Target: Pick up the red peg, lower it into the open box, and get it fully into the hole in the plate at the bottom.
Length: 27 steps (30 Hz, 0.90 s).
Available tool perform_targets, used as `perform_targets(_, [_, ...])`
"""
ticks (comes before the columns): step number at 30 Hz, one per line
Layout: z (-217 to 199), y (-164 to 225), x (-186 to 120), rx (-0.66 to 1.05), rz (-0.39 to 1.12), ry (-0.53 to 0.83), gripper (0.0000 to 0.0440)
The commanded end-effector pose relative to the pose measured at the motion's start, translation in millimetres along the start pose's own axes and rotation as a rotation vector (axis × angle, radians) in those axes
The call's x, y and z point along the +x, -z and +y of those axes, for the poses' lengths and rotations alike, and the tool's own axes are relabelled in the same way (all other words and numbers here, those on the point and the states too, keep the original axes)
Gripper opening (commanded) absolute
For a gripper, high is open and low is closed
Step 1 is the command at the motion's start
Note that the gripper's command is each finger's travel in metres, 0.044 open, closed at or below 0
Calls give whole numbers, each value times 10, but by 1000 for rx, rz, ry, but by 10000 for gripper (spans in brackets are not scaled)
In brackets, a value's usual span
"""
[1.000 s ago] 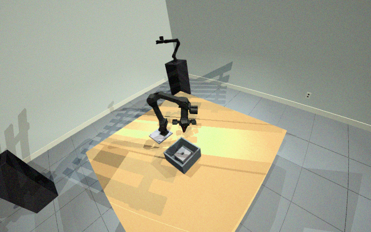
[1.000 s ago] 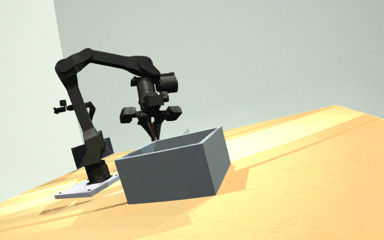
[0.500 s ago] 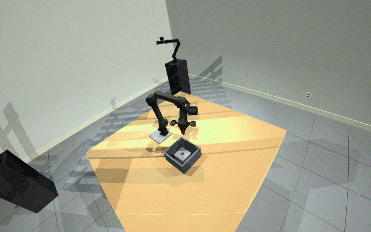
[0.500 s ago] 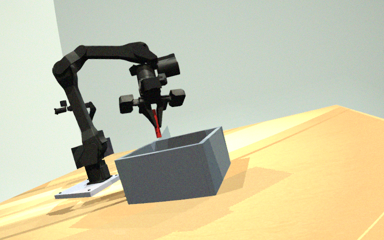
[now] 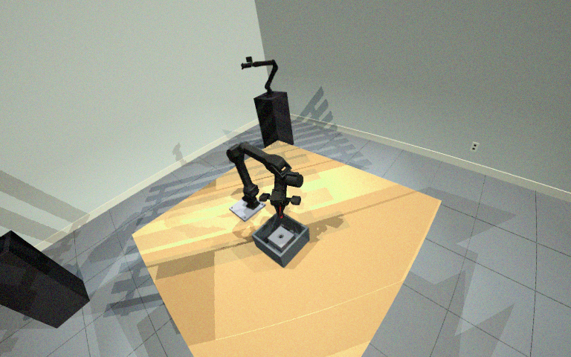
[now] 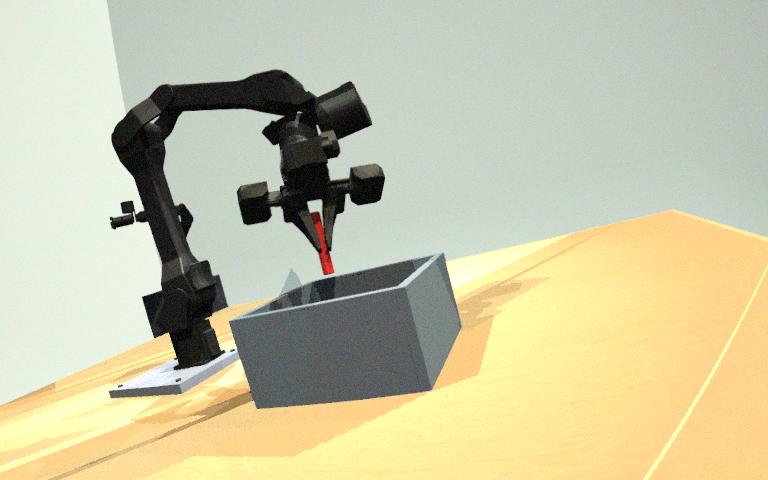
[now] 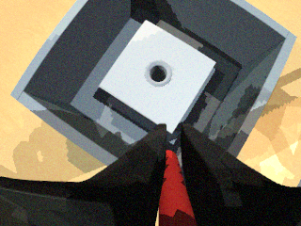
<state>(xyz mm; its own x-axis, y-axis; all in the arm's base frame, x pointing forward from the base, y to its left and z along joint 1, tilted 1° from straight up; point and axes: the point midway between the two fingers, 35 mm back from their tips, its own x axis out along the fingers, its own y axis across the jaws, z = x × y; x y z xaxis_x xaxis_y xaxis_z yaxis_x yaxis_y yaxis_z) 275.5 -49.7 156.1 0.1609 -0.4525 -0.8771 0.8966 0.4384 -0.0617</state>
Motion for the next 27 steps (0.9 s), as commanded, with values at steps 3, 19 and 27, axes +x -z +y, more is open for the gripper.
perform_targets(3, [16,-162,127,6,2,4,0])
perform_targets(19, [65,-518,620,-58,50,-17,0])
perform_targets(27, [121,-495,879,-133,98,-38,41])
